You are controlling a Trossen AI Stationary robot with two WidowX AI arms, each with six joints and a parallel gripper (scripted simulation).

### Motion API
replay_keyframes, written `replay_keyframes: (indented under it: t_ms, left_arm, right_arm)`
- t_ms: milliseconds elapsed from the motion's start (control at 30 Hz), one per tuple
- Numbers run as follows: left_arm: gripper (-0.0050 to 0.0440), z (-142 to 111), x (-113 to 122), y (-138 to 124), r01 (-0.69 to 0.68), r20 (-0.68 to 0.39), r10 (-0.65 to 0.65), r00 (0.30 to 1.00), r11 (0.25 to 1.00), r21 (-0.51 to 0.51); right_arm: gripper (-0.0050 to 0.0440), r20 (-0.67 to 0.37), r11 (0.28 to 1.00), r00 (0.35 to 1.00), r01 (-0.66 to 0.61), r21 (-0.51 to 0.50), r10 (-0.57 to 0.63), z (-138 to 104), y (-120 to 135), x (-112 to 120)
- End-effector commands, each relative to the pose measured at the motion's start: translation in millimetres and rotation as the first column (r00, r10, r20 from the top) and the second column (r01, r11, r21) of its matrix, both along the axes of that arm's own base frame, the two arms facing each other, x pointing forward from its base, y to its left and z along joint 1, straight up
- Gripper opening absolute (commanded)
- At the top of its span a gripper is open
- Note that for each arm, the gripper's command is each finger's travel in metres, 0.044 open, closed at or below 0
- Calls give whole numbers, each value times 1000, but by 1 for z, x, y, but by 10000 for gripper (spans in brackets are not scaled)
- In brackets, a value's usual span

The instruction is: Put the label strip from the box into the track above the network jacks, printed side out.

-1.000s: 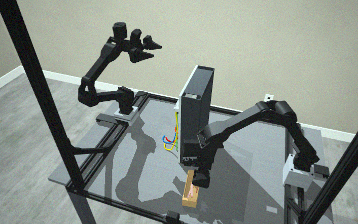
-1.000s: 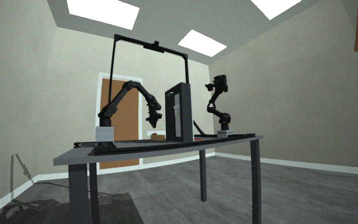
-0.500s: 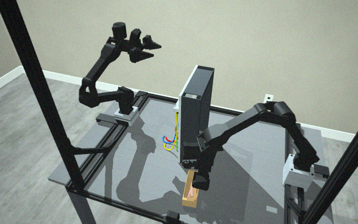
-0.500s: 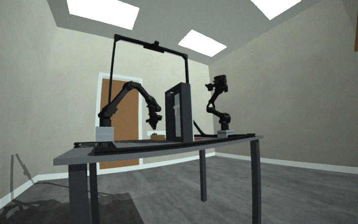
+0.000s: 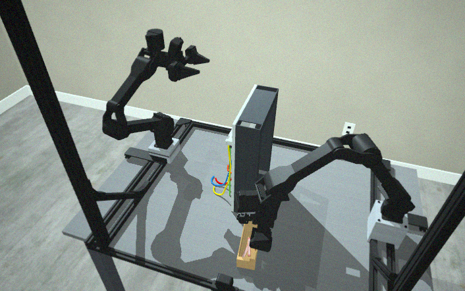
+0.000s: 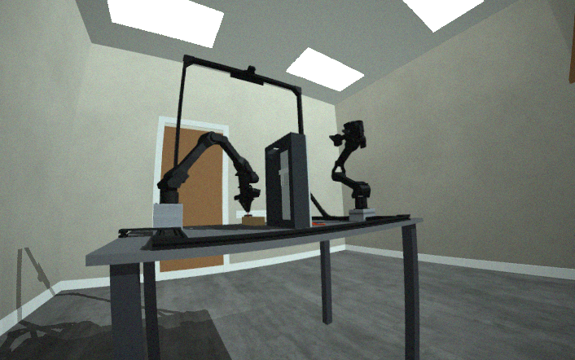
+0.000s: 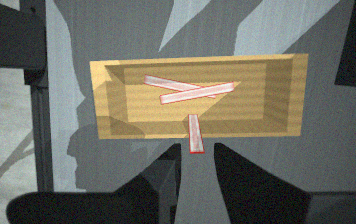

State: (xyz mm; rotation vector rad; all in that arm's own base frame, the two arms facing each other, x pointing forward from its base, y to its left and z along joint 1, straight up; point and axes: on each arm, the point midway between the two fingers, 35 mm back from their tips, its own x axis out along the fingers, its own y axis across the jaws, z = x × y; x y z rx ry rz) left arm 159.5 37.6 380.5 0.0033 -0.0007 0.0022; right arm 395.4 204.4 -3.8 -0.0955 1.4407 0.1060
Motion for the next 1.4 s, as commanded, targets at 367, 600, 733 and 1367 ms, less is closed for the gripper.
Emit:
replay_keyframes:
  t_ms: [367,600,733,1367]
  left_arm:
    - [440,2,0,-1,2,1,-2,1000,1000,1]
    - [440,2,0,-1,2,1,-2,1000,1000,1]
    - [440,2,0,-1,2,1,-2,1000,1000,1]
    - [440,2,0,-1,2,1,-2,1000,1000,1]
  right_arm:
    - [76,17,1000,1000,2,16,-2,-6,3,5]
    - [55,31,1000,1000,1,20,-1,1,4,7]
    - [55,31,1000,1000,1,20,-1,1,4,7]
    - [-2,31,1000,1000,1,20,-1,1,4,7]
